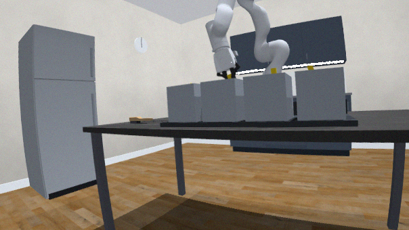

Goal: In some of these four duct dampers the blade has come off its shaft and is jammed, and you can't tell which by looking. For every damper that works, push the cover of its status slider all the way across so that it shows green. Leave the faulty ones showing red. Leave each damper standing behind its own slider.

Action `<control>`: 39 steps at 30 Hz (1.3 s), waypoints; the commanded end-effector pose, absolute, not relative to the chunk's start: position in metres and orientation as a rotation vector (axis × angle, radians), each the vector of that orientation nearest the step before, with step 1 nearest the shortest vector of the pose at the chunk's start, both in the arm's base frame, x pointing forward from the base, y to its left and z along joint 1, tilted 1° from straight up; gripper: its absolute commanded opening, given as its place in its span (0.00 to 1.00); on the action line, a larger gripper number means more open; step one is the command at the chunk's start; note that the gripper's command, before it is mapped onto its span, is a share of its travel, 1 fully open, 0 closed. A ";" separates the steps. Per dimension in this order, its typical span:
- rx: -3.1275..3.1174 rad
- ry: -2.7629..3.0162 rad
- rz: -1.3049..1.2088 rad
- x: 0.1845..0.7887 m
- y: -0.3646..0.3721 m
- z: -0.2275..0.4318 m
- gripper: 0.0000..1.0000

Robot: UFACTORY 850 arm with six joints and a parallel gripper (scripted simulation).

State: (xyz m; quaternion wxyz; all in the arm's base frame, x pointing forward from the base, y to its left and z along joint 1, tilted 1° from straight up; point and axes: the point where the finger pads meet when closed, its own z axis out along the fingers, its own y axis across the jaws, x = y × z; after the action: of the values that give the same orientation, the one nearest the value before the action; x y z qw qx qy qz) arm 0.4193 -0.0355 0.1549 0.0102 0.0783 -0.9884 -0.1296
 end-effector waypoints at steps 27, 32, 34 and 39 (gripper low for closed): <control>0.245 -3.085 -0.416 0.420 -0.037 0.155 0.19; 0.245 -3.083 -0.425 0.420 -0.037 0.155 0.19; 0.245 -3.082 -0.432 0.420 -0.038 0.155 0.19; 0.244 -3.077 -0.456 0.421 -0.039 0.155 0.19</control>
State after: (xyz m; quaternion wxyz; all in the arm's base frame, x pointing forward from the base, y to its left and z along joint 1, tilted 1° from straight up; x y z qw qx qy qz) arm 0.4196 -0.0378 0.1543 0.0113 0.0782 -0.9867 -0.1418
